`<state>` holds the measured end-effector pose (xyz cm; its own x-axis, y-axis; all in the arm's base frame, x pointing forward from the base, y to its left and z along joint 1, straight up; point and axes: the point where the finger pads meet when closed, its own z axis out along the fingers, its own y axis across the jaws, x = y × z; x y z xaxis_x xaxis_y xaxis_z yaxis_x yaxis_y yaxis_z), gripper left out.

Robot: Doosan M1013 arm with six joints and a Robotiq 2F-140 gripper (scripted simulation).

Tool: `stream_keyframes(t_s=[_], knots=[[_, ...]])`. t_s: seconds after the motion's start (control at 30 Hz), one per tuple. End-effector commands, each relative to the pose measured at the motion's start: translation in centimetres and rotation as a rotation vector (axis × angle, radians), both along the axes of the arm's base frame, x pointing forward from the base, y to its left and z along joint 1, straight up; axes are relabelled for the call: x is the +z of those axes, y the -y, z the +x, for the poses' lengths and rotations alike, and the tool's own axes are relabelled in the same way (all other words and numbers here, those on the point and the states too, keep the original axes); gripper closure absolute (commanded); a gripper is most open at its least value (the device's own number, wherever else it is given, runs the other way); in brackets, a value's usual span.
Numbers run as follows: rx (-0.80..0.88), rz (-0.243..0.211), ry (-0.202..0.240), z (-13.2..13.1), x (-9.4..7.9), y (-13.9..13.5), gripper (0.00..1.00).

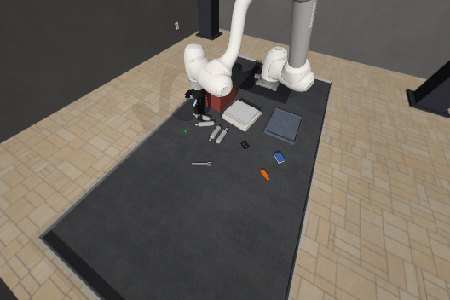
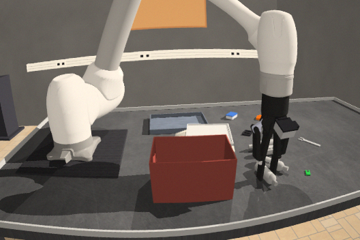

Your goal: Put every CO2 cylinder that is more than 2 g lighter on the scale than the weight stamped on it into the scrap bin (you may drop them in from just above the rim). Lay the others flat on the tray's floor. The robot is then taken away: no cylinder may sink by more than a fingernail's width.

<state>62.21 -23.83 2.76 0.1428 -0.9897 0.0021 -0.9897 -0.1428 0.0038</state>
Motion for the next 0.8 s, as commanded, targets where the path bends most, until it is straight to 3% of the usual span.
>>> stream_keyframes(t_s=[0.0,0.13,0.17,0.53,0.63,0.77], knots=[[0.000,0.000,0.001,0.1,0.1,0.0,0.68],[0.000,0.000,0.001,0.1,0.1,0.0,0.68],[0.000,0.000,0.001,0.1,0.1,0.0,0.90],[0.000,0.000,0.001,0.1,0.4,0.0,0.90],[0.000,0.000,0.002,0.1,1.4,0.0,0.90],[0.000,0.000,0.002,0.1,4.2,0.0,0.90]])
